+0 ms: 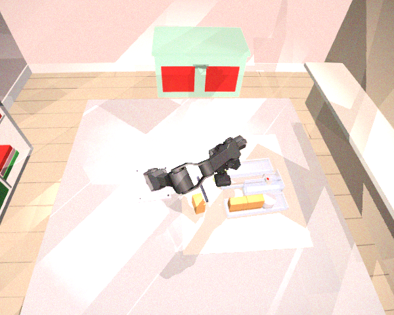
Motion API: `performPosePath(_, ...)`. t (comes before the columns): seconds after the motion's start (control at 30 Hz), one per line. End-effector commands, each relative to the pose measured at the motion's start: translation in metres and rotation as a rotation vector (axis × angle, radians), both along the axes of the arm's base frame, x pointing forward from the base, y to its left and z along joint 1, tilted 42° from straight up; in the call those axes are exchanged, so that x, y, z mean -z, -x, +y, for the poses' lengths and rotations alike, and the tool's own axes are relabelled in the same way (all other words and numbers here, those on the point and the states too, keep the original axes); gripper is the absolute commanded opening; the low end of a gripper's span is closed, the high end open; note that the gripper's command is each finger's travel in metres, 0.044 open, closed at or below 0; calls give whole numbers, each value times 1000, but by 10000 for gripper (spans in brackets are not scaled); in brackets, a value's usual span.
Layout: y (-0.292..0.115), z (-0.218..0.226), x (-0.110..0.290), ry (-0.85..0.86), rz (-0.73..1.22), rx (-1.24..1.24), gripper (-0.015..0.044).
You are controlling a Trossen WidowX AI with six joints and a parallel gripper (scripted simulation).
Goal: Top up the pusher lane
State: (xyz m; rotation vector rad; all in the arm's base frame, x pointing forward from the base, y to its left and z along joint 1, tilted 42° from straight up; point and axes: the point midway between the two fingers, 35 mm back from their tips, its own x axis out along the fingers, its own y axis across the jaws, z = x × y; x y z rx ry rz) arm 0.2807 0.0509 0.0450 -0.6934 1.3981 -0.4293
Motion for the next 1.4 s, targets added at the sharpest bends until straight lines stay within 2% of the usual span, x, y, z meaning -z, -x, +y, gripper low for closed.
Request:
performPosePath(0.0,-1,-8,5,2,-3,-3,0)
performPosePath(1.37,-15,-12,12,3,-4,-3,0)
